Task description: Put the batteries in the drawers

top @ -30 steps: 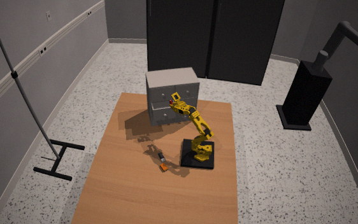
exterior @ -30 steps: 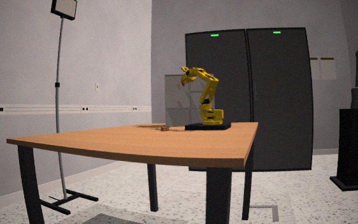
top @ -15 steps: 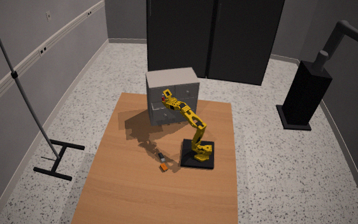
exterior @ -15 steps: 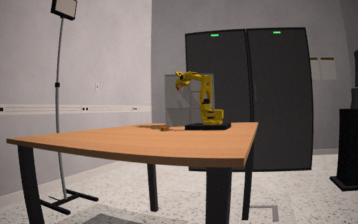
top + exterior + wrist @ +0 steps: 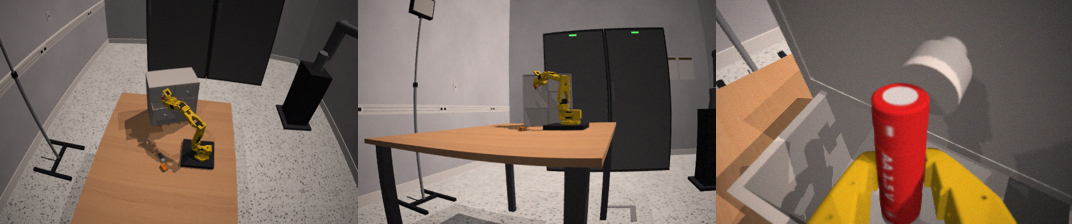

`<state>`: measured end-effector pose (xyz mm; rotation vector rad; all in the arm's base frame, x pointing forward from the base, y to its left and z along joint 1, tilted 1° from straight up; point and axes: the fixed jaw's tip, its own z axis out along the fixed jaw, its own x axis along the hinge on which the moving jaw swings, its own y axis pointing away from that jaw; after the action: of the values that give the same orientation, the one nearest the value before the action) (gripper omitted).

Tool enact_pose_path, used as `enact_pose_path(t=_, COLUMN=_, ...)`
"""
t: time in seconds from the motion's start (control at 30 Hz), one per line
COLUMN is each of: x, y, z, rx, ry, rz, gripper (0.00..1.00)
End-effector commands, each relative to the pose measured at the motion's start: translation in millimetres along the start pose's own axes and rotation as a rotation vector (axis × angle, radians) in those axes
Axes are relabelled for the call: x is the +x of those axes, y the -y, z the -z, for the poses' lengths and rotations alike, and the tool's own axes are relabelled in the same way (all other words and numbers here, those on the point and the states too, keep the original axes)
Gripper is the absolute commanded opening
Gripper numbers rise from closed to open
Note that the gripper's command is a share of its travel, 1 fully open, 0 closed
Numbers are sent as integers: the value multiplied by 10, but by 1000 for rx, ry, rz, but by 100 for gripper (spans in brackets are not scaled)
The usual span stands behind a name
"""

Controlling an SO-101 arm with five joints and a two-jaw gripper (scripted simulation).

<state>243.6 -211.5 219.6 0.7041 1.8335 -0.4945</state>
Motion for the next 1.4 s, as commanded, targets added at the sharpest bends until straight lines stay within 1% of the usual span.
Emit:
enact_pose_path(t=0.0, x=-16, y=12, z=-6, rx=3, ry=1, rz=-6, gripper=0)
enact_pose_path(t=1.13, x=-19, y=18, z=-23, rx=5, ry=1, rz=-7, gripper=0)
enact_pose_path(t=1.33, x=141, y=18, z=-86, rx=5, ry=1, rz=-7, gripper=0)
enact_pose_path(t=1.37, x=141, y=18, z=-86, rx=5, ry=1, rz=-7, gripper=0)
